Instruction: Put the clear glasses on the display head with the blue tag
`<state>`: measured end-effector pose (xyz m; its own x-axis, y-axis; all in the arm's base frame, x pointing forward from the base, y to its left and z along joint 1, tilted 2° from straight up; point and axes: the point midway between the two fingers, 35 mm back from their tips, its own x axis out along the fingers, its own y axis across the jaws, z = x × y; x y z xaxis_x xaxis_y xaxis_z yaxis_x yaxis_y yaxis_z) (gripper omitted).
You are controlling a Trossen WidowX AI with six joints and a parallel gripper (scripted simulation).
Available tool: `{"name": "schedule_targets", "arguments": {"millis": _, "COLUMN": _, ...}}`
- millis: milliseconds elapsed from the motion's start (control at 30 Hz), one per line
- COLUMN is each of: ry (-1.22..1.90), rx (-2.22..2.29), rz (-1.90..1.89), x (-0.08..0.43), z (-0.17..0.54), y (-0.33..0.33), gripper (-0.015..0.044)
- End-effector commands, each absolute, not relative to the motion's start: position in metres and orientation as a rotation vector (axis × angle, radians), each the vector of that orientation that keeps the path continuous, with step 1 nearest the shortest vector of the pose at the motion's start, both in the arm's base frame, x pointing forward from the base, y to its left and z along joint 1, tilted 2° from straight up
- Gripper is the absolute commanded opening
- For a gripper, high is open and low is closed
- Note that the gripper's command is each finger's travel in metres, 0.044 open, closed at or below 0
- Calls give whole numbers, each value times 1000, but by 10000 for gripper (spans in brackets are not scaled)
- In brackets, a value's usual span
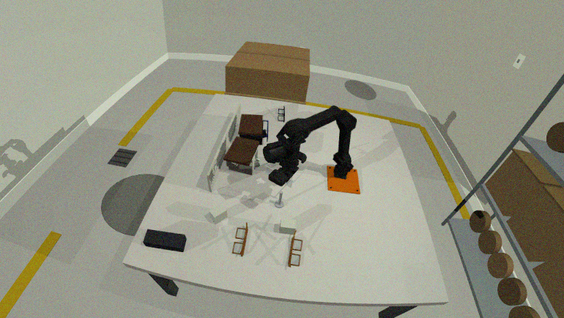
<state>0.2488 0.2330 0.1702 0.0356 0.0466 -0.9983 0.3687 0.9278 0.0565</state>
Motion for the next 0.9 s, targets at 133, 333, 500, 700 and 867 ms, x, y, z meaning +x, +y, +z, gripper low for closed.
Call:
{"name": "schedule_targets", "arguments": {"millis": 133, "ry": 1531, "rx": 70, "rz": 1, "x": 235, "z": 170, "y": 233, "gripper": 0}}
{"name": "schedule_targets", "arguments": {"millis": 333, "ry": 1522, "rx": -113, "rz": 177, "x": 225, "z": 169, "y": 233, "gripper": 0}}
{"name": "schedule_targets", "arguments": {"millis": 500, "ry": 1503, "rx": -265, "rz": 322, "x": 217, "z": 168, "y": 232, "gripper": 0}}
{"name": "schedule_targets", "arguments": {"millis": 700, "ry": 1467, "rx": -447, "rz": 496, "x": 208, "z": 167, "y": 231, "gripper": 0}}
{"name": "schedule_targets", "arguments": {"millis": 867, "ry": 1426, "rx": -598, "rz": 640, "x": 200, "z": 166, "y": 231, "gripper": 0}}
